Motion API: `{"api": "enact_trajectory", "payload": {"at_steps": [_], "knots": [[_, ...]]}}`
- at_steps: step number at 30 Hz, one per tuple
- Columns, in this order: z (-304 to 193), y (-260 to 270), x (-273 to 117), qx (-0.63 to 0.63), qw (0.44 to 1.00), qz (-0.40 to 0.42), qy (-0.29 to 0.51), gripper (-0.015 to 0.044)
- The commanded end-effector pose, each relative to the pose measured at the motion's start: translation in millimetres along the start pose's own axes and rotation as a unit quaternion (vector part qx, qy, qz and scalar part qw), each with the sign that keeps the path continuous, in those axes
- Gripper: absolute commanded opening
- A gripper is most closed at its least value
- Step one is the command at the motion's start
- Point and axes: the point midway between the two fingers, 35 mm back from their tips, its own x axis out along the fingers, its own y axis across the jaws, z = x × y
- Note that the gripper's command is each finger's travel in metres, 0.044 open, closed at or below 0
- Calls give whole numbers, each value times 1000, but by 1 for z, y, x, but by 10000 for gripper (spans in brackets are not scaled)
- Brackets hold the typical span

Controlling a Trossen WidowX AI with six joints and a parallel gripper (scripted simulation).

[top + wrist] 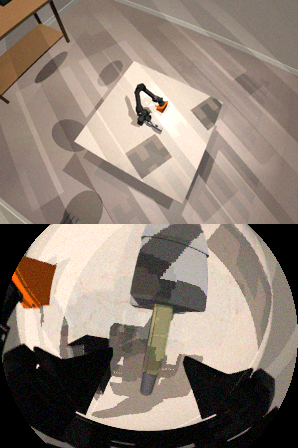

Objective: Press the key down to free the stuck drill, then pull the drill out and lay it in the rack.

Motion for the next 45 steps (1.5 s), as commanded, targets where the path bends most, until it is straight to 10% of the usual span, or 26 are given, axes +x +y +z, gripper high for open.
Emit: {"api": "enact_trajectory", "payload": {"at_steps": [1,19,45], "knots": [[3,1,2,1,1000,2,-1,440],[1,0,0,0,1000,0,0,20],[1,1,-3,1,1000,2,-1,0]]}}
